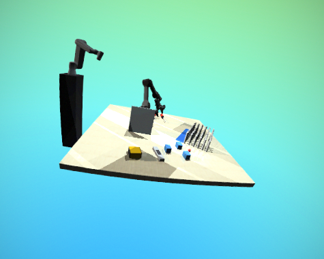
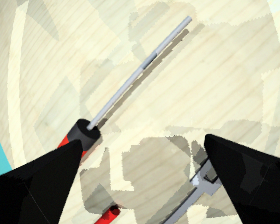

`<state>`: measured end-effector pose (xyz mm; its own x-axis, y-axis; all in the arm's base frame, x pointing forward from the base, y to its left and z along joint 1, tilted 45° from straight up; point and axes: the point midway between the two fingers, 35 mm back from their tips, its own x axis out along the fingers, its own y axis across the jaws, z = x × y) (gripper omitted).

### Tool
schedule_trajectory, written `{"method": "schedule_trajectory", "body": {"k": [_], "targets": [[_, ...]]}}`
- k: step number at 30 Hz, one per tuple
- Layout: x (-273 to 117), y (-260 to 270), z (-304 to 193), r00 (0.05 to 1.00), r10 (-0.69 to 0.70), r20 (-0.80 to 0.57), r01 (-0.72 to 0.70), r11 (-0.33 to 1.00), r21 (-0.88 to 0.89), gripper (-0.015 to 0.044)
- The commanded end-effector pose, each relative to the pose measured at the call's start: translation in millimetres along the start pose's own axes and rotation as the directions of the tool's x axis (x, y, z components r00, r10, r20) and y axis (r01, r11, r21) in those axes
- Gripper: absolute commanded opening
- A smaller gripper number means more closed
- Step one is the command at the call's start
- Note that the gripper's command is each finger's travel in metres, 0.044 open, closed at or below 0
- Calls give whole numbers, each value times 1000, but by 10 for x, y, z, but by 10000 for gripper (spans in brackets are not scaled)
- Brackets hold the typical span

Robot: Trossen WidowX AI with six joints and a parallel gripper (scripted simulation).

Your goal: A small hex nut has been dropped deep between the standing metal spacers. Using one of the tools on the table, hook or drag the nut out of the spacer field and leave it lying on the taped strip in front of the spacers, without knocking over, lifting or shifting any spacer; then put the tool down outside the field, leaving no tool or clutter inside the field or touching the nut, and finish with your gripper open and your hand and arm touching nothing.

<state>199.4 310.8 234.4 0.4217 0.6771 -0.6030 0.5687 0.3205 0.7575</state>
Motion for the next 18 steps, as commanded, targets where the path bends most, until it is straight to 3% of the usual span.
{"method": "schedule_trajectory", "body": {"k": [1,11,18], "targets": [[-215,-92,-523,994,-51,-97,59,995,80,440],[-1014,-689,-1643,924,-253,-287,310,934,177,440],[-1151,-819,-1711,910,-282,-306,346,920,182,440]]}}
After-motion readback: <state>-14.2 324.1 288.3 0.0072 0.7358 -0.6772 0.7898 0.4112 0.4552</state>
